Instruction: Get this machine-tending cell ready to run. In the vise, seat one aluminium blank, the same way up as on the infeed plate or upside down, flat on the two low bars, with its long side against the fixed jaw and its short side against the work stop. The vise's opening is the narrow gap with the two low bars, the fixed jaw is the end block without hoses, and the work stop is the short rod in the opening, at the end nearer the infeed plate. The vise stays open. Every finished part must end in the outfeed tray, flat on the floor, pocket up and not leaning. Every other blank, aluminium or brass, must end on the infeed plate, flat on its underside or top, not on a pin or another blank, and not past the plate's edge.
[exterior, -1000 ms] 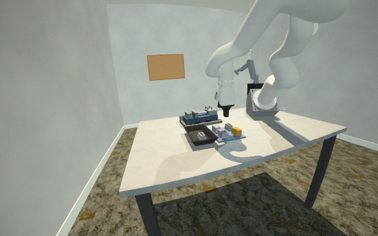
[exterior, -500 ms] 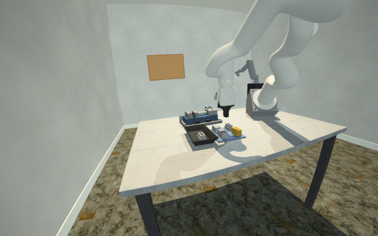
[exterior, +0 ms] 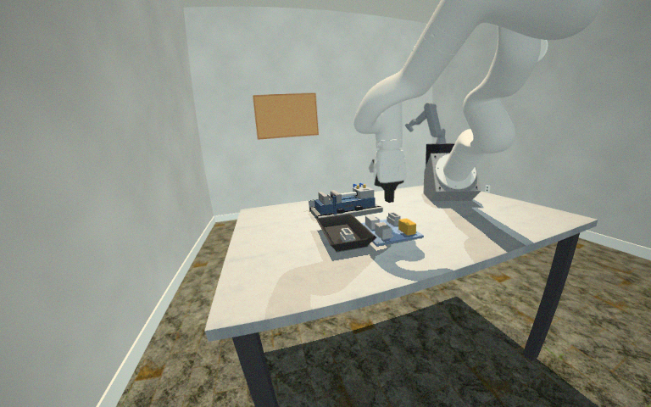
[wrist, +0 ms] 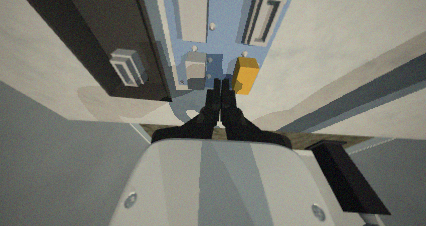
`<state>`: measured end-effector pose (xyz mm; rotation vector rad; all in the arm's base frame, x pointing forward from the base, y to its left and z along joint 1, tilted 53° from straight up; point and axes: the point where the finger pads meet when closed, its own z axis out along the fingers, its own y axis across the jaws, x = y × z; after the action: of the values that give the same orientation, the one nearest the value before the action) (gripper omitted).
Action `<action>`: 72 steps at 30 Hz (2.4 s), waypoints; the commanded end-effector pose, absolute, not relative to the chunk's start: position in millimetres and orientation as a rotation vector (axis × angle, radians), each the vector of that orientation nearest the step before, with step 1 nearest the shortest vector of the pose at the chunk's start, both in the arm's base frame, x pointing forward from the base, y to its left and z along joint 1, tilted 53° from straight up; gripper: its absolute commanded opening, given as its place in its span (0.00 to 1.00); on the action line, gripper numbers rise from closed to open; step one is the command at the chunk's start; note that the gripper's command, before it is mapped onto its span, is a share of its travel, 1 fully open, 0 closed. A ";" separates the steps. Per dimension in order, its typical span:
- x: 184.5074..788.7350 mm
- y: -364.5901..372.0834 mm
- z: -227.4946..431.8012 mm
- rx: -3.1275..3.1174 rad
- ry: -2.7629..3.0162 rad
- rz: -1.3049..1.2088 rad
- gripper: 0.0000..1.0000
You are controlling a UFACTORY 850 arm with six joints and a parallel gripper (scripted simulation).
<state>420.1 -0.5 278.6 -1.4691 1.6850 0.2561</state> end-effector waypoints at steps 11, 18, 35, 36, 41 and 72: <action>420.4 -0.9 279.0 -1.469 1.685 0.255 0.00; 419.1 -2.6 280.6 -1.469 1.685 0.255 0.00; 404.5 -23.0 299.8 -1.469 1.685 0.255 0.00; 403.2 -24.9 301.6 -1.469 1.685 0.255 0.00; 399.3 -30.3 306.7 -1.469 1.685 0.255 0.00; 460.1 -76.5 349.2 -1.470 1.685 0.255 0.00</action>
<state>435.9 -67.2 341.6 -1.4679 1.6846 0.2511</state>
